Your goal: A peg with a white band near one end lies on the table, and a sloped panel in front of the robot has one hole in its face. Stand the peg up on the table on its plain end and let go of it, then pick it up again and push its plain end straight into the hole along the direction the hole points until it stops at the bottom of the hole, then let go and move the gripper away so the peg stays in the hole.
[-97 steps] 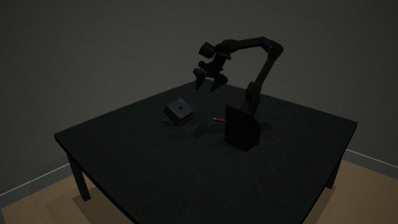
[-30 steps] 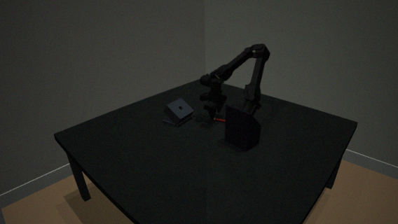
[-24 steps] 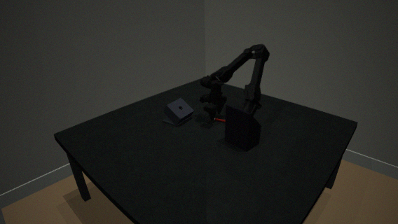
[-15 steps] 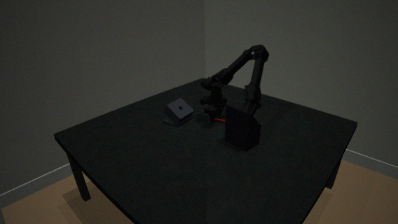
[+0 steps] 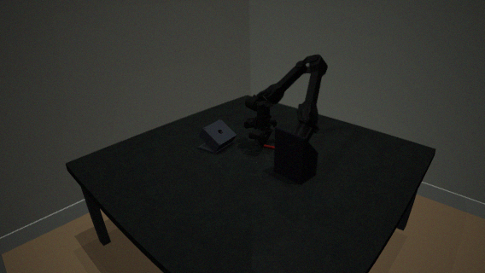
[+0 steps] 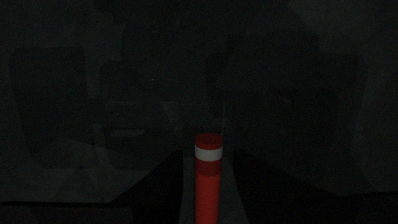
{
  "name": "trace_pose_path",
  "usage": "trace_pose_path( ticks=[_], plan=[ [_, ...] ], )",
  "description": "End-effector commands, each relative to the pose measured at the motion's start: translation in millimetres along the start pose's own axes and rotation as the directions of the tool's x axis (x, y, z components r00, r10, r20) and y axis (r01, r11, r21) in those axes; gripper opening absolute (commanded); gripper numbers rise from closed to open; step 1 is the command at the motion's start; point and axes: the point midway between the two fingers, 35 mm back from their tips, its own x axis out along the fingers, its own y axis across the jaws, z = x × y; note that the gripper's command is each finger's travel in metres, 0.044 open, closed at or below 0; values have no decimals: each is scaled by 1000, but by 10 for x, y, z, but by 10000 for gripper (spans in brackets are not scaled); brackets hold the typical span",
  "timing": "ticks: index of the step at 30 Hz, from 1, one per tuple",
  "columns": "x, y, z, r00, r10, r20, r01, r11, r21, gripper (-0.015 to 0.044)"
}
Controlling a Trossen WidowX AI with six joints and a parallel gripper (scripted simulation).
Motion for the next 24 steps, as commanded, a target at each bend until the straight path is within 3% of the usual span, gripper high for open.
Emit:
trace_pose_path(
  ticks=[1, 6, 15, 24],
  plan=[
    [6, 1, -3, 1000, -2, -2, 2, 1000, -6, 110],
    [6, 1, -3, 1000, -2, -2, 2, 1000, -6, 110],
    [6, 1, -3, 1000, -2, -2, 2, 1000, -6, 50],
    [-7, 2, -3, 1000, -1, 14, 1, 1000, -3, 49]
  ],
)
